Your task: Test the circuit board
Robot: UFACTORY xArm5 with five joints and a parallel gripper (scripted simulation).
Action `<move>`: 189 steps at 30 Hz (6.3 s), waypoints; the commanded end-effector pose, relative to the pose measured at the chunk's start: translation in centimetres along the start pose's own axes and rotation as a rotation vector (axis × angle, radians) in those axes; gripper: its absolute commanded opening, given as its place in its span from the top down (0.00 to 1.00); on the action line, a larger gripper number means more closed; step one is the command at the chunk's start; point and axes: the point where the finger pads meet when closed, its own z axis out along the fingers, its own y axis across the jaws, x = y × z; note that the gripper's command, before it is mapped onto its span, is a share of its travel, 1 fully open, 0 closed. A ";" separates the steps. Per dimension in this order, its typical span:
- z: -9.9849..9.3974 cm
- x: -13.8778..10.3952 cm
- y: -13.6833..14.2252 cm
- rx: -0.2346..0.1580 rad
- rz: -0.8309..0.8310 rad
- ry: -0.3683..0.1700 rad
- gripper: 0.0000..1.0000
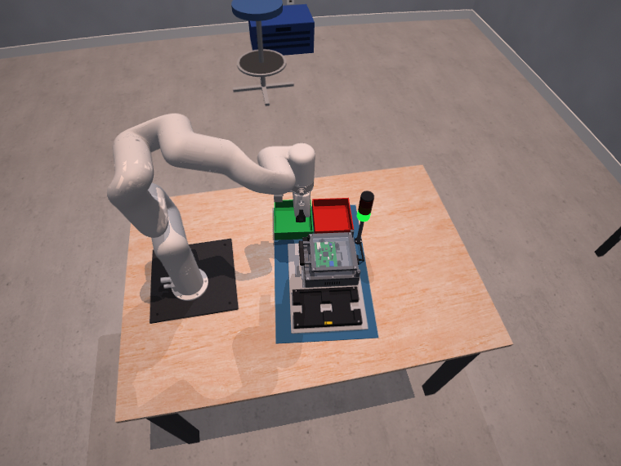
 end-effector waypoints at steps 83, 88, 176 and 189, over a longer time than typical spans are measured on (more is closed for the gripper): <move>9.6 -0.3 0.1 -0.001 0.000 -0.003 1.00; 9.6 -0.3 0.1 -0.001 0.000 -0.003 1.00; 3.8 -0.2 0.1 0.000 -0.576 -0.003 1.00; 3.8 -0.2 0.1 0.000 -0.910 -0.003 1.00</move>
